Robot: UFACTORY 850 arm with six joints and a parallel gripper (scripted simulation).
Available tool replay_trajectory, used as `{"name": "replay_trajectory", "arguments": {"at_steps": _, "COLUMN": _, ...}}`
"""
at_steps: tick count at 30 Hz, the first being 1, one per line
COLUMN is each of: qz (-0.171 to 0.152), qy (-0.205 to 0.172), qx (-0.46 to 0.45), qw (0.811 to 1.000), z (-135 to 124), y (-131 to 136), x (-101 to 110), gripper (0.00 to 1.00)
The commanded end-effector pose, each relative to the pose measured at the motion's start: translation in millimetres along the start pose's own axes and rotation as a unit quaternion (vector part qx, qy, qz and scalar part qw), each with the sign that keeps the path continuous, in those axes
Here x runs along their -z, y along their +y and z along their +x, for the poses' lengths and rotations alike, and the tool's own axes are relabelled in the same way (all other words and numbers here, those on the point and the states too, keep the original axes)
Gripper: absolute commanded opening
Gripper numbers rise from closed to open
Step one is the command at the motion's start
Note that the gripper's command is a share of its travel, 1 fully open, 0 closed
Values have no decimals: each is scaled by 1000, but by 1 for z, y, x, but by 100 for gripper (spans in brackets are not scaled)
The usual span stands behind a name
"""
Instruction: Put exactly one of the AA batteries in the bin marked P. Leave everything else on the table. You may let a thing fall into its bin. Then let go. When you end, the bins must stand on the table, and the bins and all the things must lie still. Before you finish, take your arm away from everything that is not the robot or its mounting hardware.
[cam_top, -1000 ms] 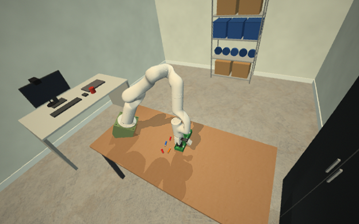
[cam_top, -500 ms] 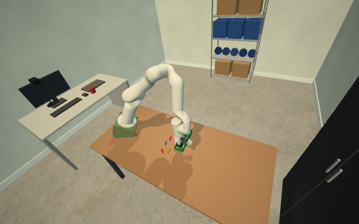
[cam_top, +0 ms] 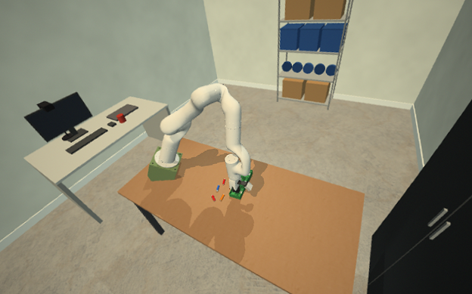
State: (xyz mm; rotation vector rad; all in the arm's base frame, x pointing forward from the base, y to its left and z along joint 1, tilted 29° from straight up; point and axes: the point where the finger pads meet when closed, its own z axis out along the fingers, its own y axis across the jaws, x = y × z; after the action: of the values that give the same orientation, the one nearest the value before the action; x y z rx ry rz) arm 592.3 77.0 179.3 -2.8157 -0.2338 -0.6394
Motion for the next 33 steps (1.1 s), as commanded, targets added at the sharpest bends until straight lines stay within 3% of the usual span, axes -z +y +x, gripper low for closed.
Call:
{"name": "replay_trajectory", "arguments": {"at_steps": 1, "qz": 0, "qy": 1, "qx": 0, "qw": 1000, "z": 1, "y": 0, "x": 4, "gripper": 7}}
{"name": "replay_trajectory", "arguments": {"at_steps": 22, "qz": 0, "qy": 1, "qx": 0, "qw": 1000, "z": 1, "y": 0, "x": 29, "gripper": 7}}
{"name": "replay_trajectory", "arguments": {"at_steps": 29, "qz": 0, "qy": 1, "qx": 0, "qw": 1000, "z": 1, "y": 0, "x": 57, "gripper": 7}}
{"name": "replay_trajectory", "arguments": {"at_steps": 33, "qz": 0, "qy": 1, "qx": 0, "qw": 1000, "z": 1, "y": 0, "x": 58, "gripper": 7}}
